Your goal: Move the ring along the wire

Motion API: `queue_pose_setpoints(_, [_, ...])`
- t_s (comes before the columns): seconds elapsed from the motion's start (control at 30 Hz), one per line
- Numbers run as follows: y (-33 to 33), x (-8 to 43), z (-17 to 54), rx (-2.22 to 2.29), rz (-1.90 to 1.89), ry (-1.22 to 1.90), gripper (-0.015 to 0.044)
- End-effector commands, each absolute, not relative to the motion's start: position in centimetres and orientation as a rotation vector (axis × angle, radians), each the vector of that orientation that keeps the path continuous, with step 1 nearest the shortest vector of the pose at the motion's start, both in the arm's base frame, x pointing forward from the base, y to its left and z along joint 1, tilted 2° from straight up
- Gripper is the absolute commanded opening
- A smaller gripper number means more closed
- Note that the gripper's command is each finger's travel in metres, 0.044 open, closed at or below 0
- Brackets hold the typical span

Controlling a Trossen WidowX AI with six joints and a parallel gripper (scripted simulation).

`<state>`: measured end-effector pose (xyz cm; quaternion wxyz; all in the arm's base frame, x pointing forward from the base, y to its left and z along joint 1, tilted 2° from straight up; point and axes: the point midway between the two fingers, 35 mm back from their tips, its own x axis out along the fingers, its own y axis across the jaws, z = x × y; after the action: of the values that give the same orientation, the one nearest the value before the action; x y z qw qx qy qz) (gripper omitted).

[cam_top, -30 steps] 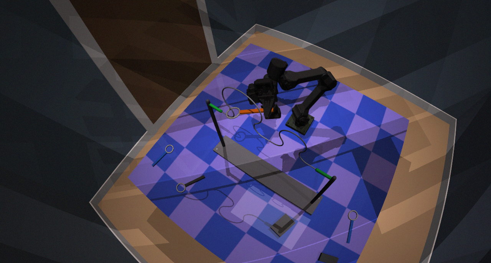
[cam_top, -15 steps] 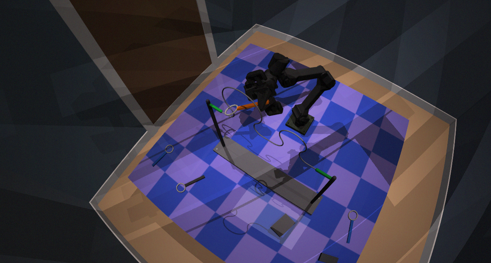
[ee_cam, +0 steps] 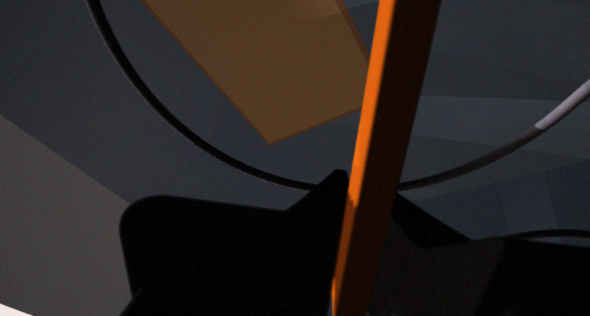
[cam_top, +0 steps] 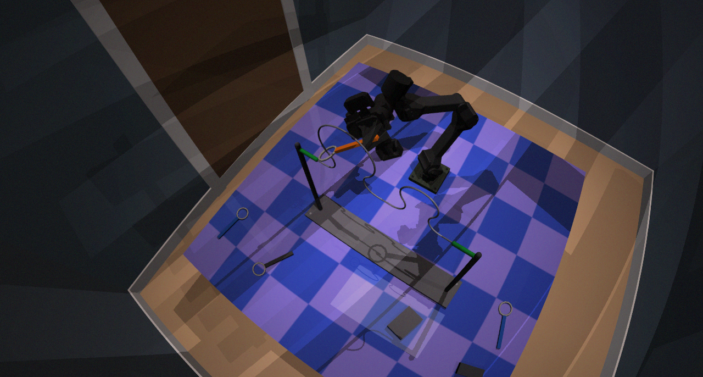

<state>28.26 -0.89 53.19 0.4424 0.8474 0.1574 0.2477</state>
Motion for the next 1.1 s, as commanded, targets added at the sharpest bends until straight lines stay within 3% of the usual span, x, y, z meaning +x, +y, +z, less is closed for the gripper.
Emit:
queue_pose_setpoints(0.0, [-1.04, 28.15, 53.63, 2.087, 0.616, 0.393, -0.015])
queue_pose_setpoints(1.07, [-0.73, 28.16, 52.87, 1.759, 0.548, 0.425, -0.015])
